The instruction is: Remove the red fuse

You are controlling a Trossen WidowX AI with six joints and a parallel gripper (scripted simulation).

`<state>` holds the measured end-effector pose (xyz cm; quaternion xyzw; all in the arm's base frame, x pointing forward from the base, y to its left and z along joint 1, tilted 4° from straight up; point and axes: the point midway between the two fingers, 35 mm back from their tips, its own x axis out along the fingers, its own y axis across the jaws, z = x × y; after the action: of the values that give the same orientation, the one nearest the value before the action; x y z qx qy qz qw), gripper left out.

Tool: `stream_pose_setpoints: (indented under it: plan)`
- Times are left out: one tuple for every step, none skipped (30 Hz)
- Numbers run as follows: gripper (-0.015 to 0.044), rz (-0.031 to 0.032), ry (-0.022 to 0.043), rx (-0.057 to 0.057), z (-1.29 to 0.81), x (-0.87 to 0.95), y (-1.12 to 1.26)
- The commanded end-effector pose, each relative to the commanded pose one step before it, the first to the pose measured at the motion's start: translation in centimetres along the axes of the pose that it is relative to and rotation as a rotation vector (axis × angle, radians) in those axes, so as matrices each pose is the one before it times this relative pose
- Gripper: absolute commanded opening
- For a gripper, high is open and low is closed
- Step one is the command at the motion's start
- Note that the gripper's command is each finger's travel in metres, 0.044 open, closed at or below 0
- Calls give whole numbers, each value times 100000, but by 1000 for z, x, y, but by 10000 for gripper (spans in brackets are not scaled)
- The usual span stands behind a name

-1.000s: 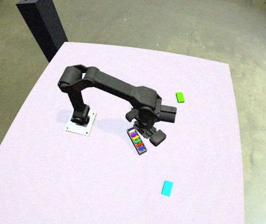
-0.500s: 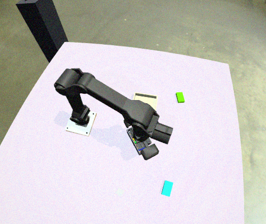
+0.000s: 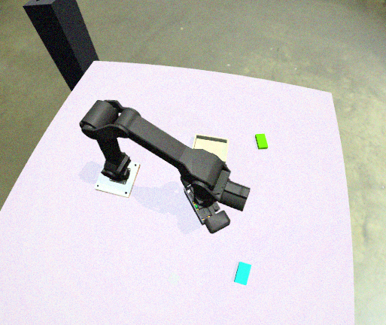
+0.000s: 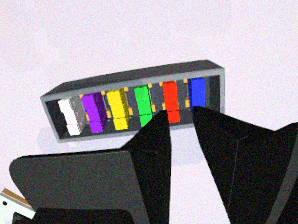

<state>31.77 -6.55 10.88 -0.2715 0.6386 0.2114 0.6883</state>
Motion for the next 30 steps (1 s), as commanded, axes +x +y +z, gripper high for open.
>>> stream_pose_setpoints:
  plan:
    - [71,850,201,263,-96,618,216]
    - [71,0,1,0,-3,97,3]
    - [71,0,1,0,-2,97,4]
    - [71,0,1,0,-3,97,4]
    - [71,0,1,0,-3,97,4]
    - [71,0,1,0,-2,97,6]
    - [71,1,1,0,-2,97,6]
    - [71,1,1,0,-2,97,6]
    - [71,1,1,0,-2,97,6]
    - [71,1,1,0,-2,97,7]
    - [71,1,1,0,-3,97,7]
    - [71,1,1,0,-2,78,6]
    - [71,0,0,0,-1,47,4]
    - [71,0,0,0,-1,16,1]
    - [71,0,0,0,0,0,0]
    - [71,0,0,0,0,0,0]
    - [71,0,0,0,0,0,0]
    - [71,0,0,0,0,0,0]
    - [71,0,0,0,0,0,0]
    - [71,0,0,0,0,0,0]
    - [71,0,0,0,0,0,0]
    - [71,0,0,0,0,0,0]
    - [71,0,0,0,0,0,0]
    - [71,0,0,0,0,0,0]
    - [71,0,0,0,0,14,0]
    - [71,0,0,0,0,29,0]
    - [71,0,0,0,1,45,0]
    - [71,0,0,0,1,56,0]
    - [71,0,0,0,1,68,0]
    - [71,0,0,0,1,80,0]
